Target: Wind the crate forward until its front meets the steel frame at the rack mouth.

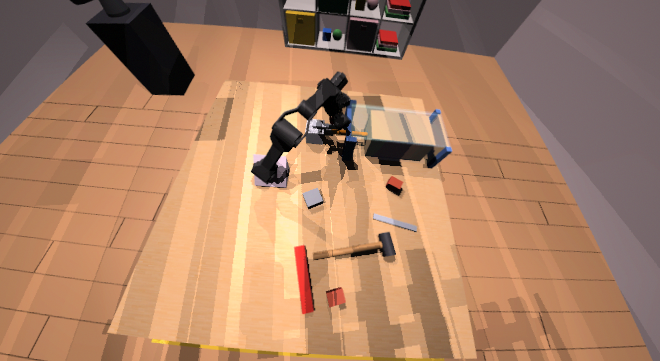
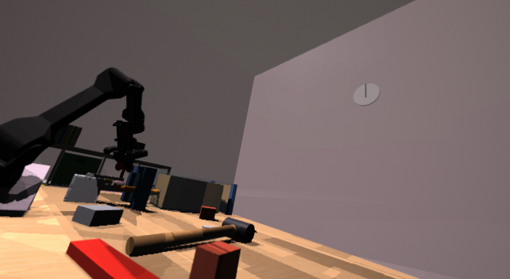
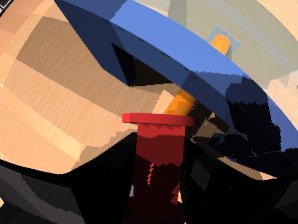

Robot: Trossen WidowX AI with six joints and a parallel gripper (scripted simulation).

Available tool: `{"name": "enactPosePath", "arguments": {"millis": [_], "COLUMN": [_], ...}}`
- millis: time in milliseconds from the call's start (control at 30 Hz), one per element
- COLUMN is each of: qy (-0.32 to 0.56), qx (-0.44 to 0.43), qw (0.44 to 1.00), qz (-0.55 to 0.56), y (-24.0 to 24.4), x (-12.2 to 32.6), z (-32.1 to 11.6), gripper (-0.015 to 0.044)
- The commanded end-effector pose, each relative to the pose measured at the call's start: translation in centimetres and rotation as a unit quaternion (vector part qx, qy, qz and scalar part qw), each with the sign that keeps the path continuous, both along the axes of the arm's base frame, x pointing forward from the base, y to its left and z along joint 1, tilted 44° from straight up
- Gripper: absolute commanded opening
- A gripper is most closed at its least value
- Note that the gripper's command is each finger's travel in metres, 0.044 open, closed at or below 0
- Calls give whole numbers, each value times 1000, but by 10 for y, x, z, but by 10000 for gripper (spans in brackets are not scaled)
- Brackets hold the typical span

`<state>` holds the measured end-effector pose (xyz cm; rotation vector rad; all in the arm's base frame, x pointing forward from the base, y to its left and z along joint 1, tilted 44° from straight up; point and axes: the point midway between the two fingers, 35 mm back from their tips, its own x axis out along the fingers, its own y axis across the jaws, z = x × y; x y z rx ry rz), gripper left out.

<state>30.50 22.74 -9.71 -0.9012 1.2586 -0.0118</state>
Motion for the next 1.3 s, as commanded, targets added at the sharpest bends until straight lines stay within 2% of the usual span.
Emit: {"name": "enactPosePath", "arguments": {"millis": [0, 1267], "qy": [2, 2], "qx": [-4, -2], "qw": [1000, 1000], "qz": [1, 1], "y": [0, 29], "x": [-1, -7], "z": [-4, -30], "gripper": [0, 0]}}
